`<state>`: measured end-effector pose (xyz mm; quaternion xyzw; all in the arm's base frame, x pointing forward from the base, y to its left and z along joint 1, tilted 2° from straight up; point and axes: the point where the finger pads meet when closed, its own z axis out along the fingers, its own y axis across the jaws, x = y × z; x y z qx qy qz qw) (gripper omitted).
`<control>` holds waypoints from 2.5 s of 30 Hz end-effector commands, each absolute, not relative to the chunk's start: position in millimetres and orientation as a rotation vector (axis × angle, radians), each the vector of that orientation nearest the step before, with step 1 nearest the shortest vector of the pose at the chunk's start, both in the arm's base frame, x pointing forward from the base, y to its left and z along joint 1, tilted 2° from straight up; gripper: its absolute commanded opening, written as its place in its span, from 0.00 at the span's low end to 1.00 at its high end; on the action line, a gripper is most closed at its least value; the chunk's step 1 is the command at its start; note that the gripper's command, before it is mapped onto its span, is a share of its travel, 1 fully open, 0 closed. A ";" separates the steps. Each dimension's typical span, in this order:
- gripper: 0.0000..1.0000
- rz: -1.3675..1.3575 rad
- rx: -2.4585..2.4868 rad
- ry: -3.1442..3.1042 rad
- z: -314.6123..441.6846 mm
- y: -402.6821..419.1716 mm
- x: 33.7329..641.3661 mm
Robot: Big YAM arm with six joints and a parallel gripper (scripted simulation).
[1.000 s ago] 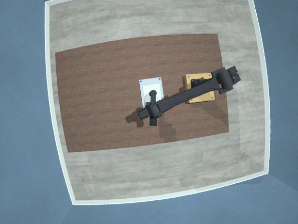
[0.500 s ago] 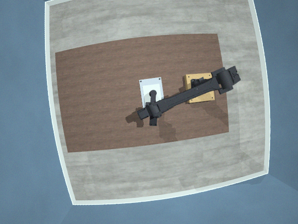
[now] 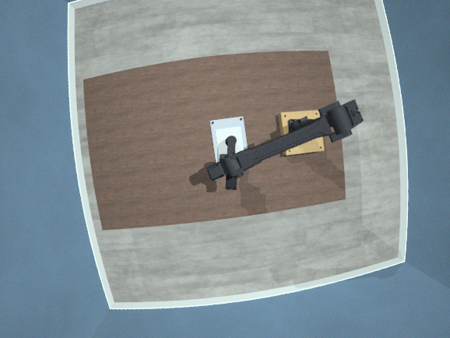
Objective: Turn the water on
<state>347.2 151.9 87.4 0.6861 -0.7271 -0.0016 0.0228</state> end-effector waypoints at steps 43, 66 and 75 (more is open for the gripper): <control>0.00 0.049 2.164 -2.298 144.6 142.6 367.5; 0.00 0.053 2.163 -2.297 168.1 123.0 365.6; 0.00 0.054 2.163 -2.297 170.0 121.0 365.5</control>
